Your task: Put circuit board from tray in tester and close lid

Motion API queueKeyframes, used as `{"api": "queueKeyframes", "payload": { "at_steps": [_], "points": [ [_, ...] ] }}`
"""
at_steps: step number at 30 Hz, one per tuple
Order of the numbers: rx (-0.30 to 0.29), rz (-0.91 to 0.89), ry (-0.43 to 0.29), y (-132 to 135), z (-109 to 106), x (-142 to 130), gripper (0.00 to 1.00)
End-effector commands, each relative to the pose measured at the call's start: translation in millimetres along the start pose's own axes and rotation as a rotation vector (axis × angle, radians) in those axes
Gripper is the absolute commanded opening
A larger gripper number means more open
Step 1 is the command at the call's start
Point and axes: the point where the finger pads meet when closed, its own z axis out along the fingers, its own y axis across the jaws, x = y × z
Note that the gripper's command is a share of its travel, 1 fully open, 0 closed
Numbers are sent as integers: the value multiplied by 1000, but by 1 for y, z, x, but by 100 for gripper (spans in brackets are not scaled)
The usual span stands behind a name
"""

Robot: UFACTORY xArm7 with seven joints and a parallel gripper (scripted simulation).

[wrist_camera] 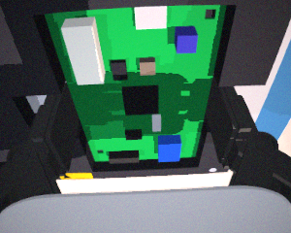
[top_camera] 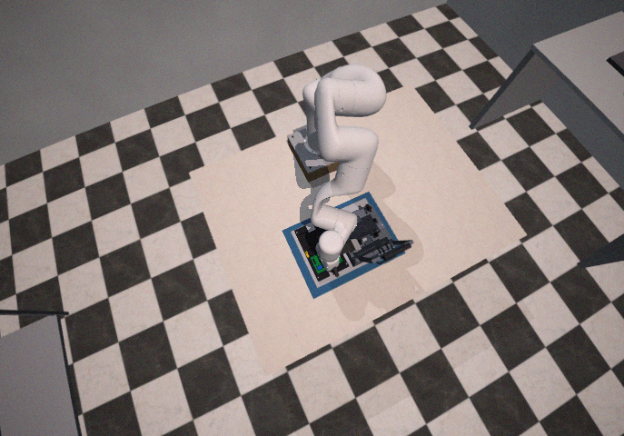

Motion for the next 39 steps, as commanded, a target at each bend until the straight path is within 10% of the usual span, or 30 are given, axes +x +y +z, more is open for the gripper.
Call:
{"api": "queueKeyframes", "payload": {
  "at_steps": [1, 39],
  "points": [
    [-4, 0, -1, 2, -2, -1, 89],
    [-4, 0, -1, 2, -2, -1, 79]
  ]
}}
